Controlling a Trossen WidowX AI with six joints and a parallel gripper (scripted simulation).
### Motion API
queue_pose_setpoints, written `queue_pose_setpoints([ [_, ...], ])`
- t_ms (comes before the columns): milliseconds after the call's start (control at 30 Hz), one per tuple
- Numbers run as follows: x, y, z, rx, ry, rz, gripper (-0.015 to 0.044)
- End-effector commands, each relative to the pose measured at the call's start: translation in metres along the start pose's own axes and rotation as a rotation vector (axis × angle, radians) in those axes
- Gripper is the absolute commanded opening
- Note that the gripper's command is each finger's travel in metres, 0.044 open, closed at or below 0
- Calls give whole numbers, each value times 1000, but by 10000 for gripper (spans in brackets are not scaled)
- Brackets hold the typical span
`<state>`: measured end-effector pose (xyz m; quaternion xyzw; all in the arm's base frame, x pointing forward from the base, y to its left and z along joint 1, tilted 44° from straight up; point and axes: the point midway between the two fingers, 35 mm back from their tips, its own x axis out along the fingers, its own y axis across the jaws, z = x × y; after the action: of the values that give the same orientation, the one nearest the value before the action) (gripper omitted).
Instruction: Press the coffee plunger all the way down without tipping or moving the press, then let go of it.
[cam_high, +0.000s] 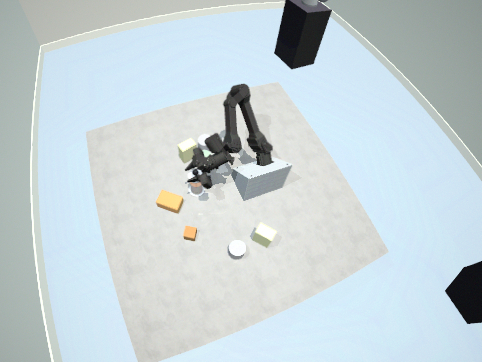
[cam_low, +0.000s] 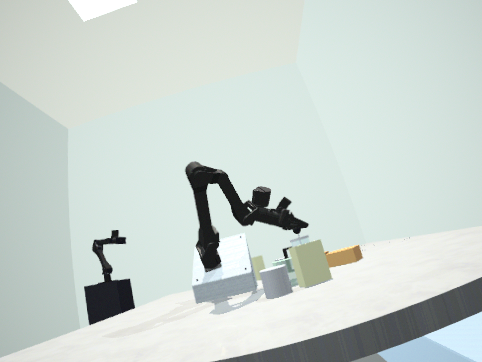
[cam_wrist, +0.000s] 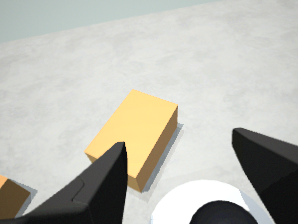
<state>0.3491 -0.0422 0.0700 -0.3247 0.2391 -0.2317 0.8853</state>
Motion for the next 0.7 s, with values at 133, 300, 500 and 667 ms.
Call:
queue_pose_setpoints([
  [133, 0, 1, 0, 3, -2, 6, 440],
  [300, -12, 2, 12, 5, 6, 10, 440],
  [500, -63, -7, 47, 0, 14, 4, 440],
  [667, -71, -10, 50, -2, 13, 2, 440],
])
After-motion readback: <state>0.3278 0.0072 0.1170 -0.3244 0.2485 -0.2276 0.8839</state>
